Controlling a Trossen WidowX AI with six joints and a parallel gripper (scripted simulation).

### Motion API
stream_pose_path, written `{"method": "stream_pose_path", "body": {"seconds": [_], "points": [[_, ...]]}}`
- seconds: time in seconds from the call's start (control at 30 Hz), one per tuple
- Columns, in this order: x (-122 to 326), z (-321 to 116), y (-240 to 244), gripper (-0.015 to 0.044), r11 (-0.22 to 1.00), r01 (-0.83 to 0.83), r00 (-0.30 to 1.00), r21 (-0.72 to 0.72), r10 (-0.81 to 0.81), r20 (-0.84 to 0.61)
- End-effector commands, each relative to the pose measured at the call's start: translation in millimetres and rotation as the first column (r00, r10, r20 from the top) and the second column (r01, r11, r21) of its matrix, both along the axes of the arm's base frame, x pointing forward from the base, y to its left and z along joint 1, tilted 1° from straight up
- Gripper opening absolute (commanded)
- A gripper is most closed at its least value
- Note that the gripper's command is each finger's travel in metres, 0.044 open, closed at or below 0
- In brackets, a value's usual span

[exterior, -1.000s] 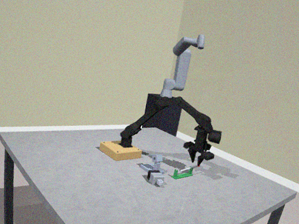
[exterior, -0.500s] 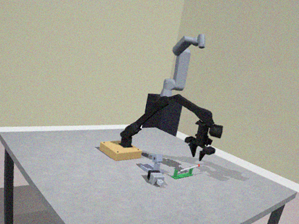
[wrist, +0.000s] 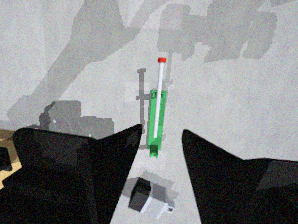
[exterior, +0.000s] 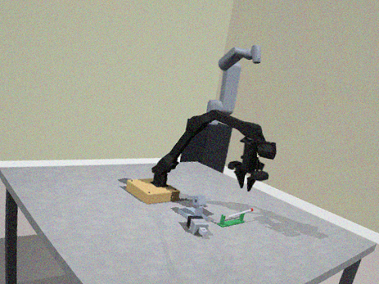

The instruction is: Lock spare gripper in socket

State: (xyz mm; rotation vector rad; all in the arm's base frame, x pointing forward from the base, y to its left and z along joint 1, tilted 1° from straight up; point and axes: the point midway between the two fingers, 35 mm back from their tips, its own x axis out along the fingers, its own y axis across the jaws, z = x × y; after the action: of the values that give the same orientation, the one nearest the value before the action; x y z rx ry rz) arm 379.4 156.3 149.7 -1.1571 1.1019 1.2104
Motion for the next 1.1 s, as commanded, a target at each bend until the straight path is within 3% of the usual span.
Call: {"method": "stream_pose_path", "body": {"seconds": [0.0,0.27,1.07], "points": [[-3,-5,1,0.0180,1.000,-0.017,1.000,-0.012,0.017,-0.013],[1,-70,3,0.0180,1.000,-0.017,1.000,-0.012,0.017,-0.013],[3,-104,2,0.0180,1.000,-0.017,1.000,-0.012,0.017,-0.013]]}}
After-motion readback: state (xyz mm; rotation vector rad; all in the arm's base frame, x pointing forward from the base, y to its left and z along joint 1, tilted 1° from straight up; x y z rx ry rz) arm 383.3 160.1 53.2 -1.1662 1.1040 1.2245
